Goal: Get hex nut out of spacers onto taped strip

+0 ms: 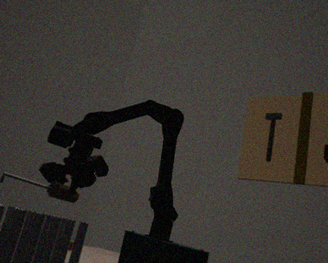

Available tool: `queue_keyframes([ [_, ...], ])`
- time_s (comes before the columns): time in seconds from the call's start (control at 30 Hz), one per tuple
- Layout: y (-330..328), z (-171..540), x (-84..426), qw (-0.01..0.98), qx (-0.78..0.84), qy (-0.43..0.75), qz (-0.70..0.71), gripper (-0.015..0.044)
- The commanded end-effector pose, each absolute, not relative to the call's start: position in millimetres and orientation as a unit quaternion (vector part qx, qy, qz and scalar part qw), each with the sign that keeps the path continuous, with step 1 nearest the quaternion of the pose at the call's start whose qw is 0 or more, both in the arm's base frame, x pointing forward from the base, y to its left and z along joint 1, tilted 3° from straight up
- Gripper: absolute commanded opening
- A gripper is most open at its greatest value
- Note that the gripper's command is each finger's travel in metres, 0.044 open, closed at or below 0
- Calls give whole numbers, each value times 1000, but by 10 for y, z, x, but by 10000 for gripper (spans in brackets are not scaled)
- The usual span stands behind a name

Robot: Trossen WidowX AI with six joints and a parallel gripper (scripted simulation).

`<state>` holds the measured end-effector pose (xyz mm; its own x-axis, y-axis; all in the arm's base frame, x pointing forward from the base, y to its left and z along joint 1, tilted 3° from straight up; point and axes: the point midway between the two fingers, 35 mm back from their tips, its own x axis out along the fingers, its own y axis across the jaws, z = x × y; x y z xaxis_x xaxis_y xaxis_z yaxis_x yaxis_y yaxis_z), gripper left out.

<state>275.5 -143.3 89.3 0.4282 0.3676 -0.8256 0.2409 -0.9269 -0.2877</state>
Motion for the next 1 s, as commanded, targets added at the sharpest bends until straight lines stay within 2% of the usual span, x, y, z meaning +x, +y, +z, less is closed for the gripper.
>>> queue_keyframes([
  [0.0, -1431, 582, 2777, 71, -841, -182, 505, 0],
  [0.43, -1321, -356, 2711, 70, -841, -183, 504, 0],
  [0.97, -1296, -387, 2793, 70, -842, -183, 503, 0],
])
